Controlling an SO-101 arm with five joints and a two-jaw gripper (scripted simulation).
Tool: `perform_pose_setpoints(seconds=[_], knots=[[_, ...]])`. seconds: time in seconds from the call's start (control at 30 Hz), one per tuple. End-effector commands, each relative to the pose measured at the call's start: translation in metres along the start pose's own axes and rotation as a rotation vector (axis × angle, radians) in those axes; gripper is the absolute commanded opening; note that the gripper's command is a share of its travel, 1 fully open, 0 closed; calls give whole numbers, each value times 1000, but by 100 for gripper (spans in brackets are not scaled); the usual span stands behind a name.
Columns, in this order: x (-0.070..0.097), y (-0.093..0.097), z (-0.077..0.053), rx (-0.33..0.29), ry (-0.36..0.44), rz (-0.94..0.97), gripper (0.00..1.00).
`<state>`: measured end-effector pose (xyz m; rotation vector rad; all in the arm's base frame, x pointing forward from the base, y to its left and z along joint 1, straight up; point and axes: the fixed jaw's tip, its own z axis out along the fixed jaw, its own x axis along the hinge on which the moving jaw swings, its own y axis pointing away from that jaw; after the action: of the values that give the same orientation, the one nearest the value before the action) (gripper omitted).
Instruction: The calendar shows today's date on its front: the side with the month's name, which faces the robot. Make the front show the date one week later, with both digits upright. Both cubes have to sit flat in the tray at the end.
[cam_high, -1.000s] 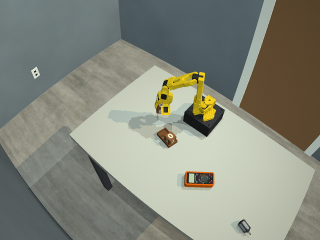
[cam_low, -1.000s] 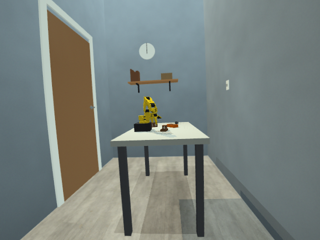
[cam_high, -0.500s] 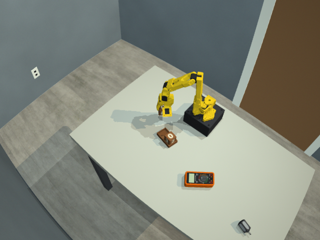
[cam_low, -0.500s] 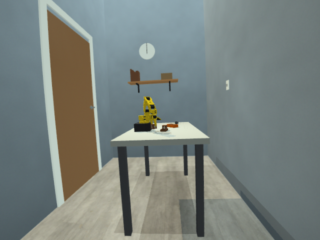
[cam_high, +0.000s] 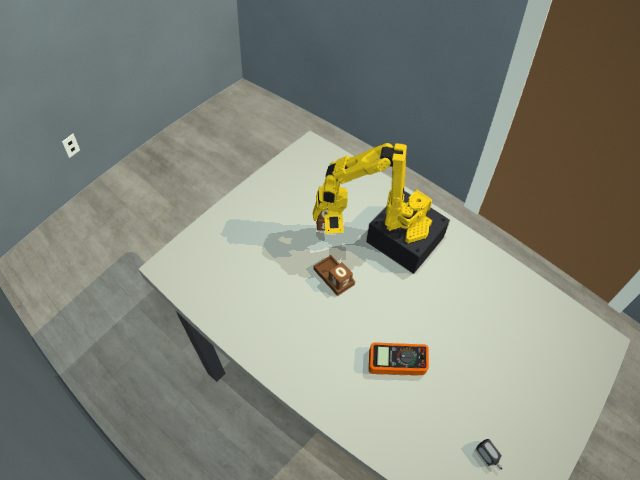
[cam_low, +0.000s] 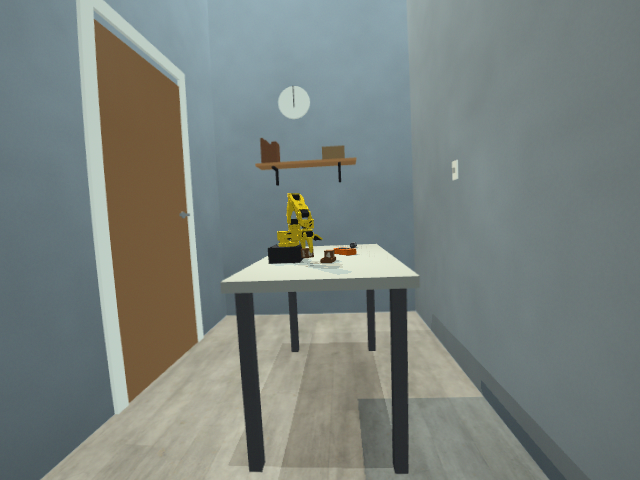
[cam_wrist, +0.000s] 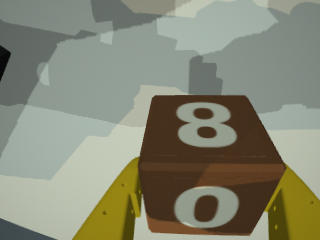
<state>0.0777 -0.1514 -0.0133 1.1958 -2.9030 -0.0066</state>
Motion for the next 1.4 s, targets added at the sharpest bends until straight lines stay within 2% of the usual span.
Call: perform_pose_setpoints(seconds=[0.0,1.37], knots=[[0,5,5,-20,-8,1,0],[0,5,21,-20,-8,1,0]])
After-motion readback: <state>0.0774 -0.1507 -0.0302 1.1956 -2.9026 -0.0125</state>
